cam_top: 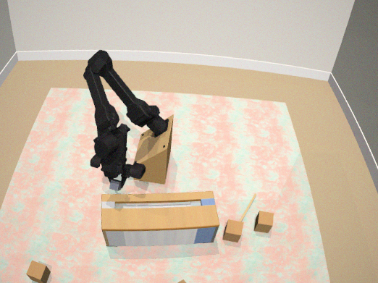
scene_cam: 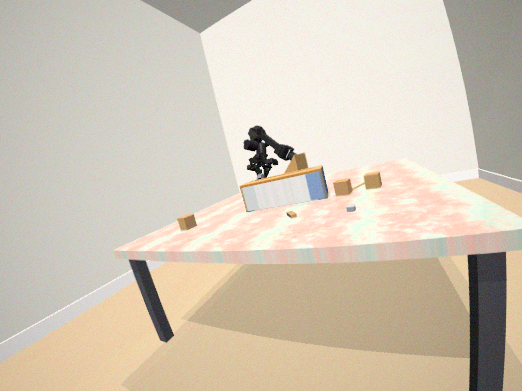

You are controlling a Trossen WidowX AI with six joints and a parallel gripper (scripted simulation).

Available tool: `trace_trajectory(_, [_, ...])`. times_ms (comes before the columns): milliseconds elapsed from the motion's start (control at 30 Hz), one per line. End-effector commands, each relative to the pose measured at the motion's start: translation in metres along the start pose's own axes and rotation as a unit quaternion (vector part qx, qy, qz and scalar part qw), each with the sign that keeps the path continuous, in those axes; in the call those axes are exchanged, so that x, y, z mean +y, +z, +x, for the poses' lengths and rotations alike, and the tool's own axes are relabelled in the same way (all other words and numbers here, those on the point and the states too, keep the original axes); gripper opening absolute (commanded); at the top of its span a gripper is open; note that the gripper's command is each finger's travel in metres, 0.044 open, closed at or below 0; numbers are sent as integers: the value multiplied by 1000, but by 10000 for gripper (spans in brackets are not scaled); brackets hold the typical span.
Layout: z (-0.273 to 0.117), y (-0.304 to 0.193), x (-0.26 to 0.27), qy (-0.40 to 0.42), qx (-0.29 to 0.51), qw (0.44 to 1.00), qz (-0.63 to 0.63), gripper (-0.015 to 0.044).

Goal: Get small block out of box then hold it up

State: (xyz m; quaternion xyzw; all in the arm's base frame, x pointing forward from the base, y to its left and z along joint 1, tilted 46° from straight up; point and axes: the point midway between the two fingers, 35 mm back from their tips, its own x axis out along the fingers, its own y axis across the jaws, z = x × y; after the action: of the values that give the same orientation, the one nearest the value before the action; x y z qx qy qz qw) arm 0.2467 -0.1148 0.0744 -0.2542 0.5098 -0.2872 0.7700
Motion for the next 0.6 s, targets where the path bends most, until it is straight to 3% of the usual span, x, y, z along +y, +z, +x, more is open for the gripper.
trace_trajectory(0, [-3, 0, 1, -4, -1, 998, -63, 0])
trace_trajectory(567, [-16, -1, 5, -25, 1, 921, -389, 0])
